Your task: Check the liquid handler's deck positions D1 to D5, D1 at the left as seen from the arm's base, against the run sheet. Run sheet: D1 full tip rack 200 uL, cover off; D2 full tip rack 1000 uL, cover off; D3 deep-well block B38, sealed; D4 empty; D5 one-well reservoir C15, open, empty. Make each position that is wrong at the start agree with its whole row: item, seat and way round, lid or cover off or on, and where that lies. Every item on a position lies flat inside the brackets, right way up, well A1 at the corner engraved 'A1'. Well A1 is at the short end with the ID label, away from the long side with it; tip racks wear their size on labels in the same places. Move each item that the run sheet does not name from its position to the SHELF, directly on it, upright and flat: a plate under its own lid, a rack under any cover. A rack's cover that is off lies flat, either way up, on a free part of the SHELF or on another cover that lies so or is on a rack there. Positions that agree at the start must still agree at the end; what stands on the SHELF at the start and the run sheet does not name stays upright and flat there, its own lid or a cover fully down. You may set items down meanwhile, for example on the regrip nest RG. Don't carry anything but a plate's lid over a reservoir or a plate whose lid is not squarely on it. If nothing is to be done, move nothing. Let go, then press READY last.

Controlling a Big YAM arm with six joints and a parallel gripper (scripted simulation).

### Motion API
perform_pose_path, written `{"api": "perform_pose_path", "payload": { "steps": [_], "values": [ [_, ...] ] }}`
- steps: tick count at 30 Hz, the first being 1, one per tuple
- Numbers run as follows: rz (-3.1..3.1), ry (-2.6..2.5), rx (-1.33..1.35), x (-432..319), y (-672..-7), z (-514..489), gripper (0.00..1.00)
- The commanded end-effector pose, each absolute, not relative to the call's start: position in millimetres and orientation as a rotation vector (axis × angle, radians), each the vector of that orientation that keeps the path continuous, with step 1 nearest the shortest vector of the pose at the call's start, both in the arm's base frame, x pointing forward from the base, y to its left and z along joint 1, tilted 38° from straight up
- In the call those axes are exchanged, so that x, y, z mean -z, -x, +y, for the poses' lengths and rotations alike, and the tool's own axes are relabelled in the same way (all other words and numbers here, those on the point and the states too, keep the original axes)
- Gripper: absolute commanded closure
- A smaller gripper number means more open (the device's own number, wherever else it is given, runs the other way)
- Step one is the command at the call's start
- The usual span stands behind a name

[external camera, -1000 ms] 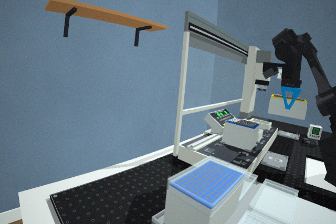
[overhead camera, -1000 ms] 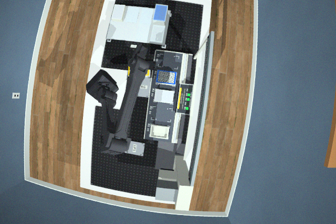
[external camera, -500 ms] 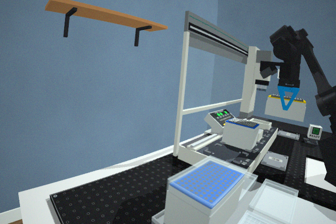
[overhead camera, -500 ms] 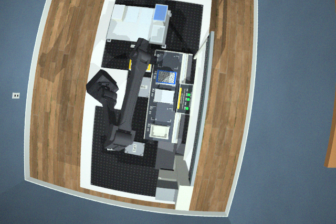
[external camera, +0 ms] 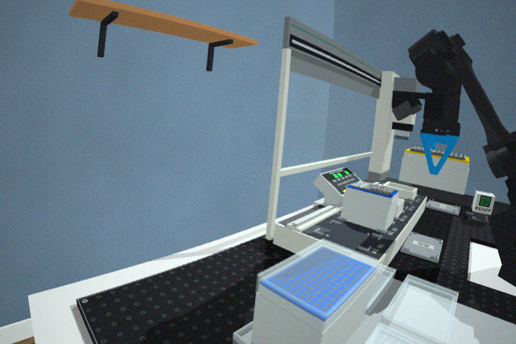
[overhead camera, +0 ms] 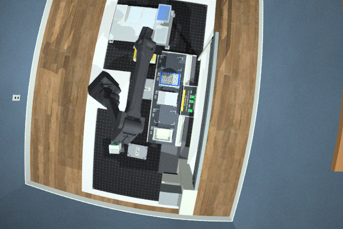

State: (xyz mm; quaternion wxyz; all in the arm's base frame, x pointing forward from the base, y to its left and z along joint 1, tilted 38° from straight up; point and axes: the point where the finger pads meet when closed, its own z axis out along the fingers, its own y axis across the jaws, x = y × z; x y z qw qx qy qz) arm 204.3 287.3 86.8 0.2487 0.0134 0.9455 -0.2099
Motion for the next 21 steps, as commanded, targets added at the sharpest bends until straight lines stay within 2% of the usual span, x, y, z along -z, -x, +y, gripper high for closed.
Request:
{"api": "perform_pose_path", "payload": {
  "steps": [1,21],
  "values": [
    [2.566,-0.045,0.469,-97.2,-204.9,324.7,1.0],
    [2.565,-0.046,0.452,-105.0,-204.7,323.8,1.0]
  ]
}}
